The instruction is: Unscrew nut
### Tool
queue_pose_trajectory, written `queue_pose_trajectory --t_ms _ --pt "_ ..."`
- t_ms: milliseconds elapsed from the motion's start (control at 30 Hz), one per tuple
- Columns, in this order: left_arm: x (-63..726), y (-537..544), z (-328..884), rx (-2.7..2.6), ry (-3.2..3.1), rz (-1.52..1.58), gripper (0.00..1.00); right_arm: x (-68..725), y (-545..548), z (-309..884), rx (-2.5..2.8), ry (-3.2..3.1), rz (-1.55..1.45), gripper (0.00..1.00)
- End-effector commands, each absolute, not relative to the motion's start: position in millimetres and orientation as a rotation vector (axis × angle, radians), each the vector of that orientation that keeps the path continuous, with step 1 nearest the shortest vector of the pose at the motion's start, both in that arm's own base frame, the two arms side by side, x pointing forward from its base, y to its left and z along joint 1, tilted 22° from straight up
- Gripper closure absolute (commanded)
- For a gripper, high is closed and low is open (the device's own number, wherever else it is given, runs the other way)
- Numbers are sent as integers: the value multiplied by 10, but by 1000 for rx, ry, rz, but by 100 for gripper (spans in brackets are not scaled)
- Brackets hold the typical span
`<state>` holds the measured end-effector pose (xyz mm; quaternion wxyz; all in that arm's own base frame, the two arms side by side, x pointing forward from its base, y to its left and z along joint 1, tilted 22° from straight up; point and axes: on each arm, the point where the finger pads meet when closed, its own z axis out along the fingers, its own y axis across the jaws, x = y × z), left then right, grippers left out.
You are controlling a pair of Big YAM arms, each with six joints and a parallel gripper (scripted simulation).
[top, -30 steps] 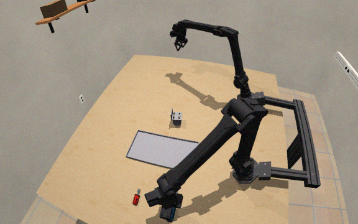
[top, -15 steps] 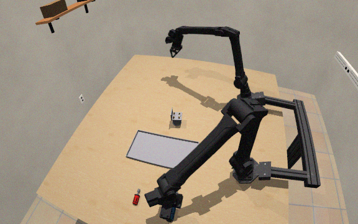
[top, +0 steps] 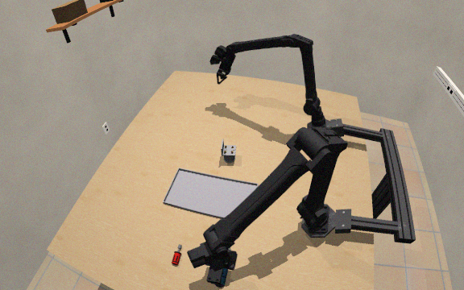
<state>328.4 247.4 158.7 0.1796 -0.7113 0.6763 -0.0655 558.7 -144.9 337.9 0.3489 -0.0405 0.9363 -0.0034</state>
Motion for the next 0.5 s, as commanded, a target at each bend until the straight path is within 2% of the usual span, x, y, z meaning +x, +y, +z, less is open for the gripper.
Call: queue_pose_trajectory --t_ms 0,233,467 --pt "3356 2515 1715 -1981 1901 -191 35 5664 -1624 3860 -104 2327 -71 14" --pt "3356 2515 1715 -1981 1901 -191 35 5733 -1083 3265 -228 2340 7 14" --pt "3356 2515 1715 -1981 1901 -191 35 5730 -680 3342 -330 2236 18 14"
